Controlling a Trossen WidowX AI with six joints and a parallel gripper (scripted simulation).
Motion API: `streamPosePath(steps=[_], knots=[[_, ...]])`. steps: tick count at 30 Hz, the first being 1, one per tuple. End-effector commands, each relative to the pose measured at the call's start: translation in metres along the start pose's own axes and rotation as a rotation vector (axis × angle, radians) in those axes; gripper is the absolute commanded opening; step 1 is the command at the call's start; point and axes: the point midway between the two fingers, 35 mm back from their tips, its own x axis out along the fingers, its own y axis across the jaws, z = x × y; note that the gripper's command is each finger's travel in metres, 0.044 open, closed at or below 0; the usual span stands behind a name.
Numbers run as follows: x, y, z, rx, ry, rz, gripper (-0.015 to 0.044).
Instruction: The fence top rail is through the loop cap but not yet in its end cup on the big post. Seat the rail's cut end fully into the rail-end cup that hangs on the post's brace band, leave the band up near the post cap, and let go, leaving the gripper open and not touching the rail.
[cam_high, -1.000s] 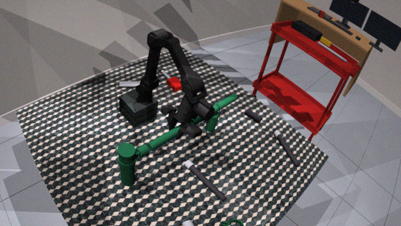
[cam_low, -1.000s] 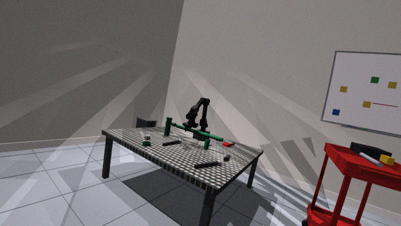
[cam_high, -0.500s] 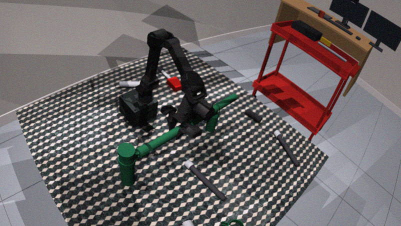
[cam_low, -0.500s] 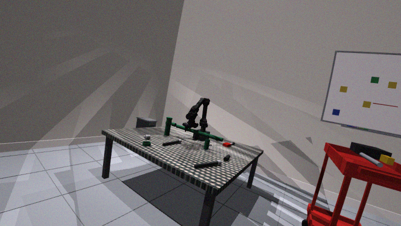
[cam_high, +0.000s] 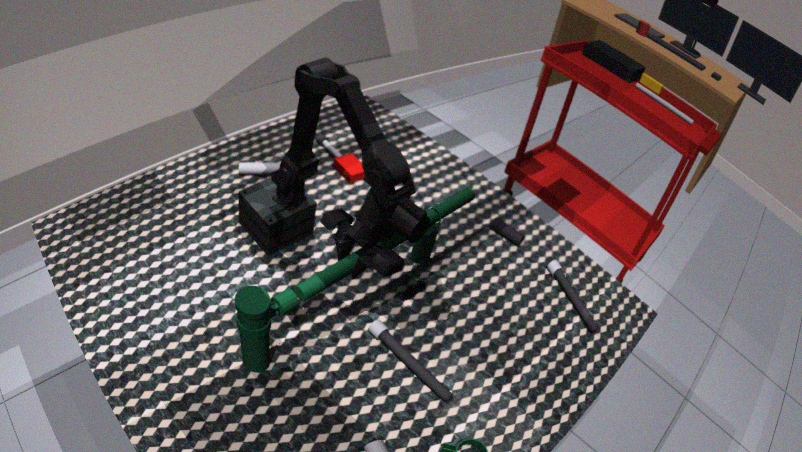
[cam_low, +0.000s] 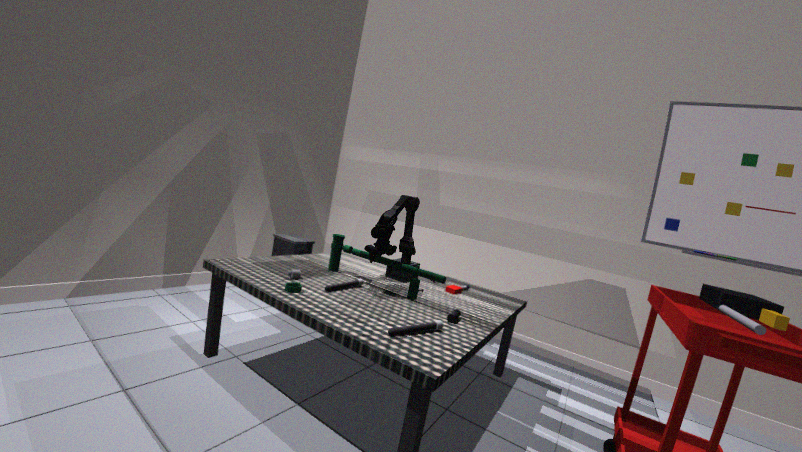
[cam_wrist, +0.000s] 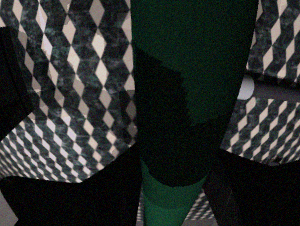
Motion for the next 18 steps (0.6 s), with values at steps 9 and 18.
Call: streamPosePath(steps=[9, 18], knots=[[-0.006, -0.009, -0.008, 0.007, 0.006, -0.016, 0.0], [0.0, -0.006, -0.016, -0.001, 0.003, -0.005, 0.0]])
